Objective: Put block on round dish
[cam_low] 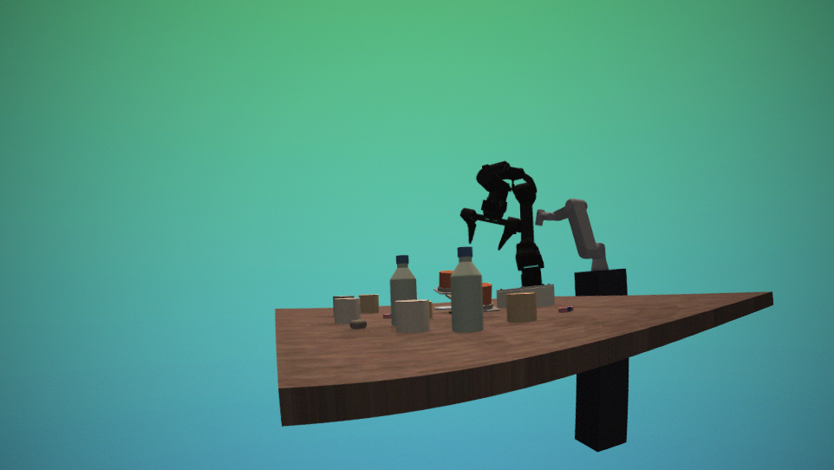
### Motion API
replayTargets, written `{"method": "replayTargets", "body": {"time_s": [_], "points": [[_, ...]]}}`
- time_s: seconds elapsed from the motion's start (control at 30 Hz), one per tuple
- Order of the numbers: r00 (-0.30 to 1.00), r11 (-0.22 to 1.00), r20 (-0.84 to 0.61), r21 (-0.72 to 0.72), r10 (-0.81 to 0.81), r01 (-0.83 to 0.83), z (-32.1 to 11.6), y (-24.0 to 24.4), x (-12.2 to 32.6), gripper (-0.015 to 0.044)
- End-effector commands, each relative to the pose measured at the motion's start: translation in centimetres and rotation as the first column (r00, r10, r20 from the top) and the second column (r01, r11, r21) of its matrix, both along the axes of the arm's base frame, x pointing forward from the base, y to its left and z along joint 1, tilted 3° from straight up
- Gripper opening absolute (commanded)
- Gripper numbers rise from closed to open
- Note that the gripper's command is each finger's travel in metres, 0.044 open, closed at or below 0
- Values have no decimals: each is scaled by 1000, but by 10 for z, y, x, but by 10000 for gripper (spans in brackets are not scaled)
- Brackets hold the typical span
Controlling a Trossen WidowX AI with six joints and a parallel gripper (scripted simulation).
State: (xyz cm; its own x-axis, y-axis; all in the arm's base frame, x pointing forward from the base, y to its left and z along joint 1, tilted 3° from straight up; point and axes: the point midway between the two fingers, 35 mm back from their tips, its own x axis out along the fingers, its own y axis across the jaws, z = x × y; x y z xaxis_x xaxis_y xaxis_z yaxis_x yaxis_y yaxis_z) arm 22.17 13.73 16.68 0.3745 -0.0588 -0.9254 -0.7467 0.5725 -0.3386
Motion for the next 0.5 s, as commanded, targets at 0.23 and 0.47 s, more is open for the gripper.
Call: {"method": "replayTargets", "body": {"time_s": [0.23,0.47], "points": [[936,949,-192,-57,294,-310,-30,30,32,440],[829,866,-310,-29,466,-498,-58,45,51,440]]}}
